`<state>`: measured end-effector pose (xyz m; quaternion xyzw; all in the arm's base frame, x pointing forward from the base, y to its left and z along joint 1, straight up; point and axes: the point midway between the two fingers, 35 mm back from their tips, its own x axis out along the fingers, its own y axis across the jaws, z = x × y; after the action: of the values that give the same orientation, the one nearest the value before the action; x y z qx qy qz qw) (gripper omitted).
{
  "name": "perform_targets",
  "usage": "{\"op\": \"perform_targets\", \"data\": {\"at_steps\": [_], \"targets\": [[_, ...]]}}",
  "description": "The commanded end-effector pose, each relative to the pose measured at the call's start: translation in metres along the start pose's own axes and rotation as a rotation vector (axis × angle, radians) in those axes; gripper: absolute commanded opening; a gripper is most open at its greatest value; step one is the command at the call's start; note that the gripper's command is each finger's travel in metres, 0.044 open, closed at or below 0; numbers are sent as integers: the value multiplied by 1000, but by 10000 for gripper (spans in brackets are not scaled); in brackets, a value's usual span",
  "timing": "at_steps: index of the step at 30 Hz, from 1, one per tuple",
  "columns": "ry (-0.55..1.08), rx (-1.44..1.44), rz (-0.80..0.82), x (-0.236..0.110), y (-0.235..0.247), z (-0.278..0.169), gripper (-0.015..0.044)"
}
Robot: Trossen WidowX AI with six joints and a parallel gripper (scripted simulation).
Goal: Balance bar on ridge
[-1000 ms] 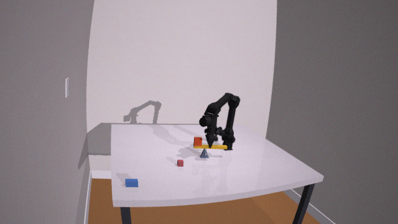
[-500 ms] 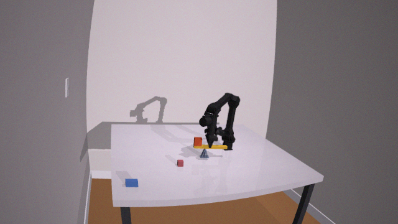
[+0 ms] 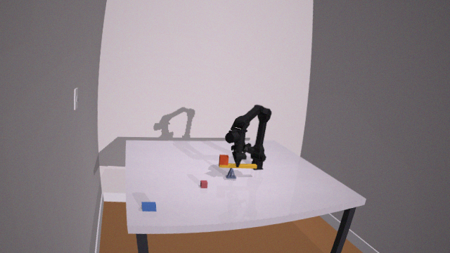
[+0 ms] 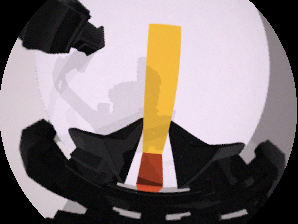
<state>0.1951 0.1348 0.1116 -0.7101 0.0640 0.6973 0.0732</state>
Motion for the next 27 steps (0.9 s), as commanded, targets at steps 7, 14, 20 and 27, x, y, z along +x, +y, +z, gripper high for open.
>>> {"op": "perform_targets", "data": {"at_steps": [7, 14, 20, 27], "targets": [[0, 0, 0, 0, 0, 0, 171], [0, 0, 0, 0, 0, 0, 172], [0, 0, 0, 0, 0, 0, 173], [0, 0, 0, 0, 0, 0, 185]]}}
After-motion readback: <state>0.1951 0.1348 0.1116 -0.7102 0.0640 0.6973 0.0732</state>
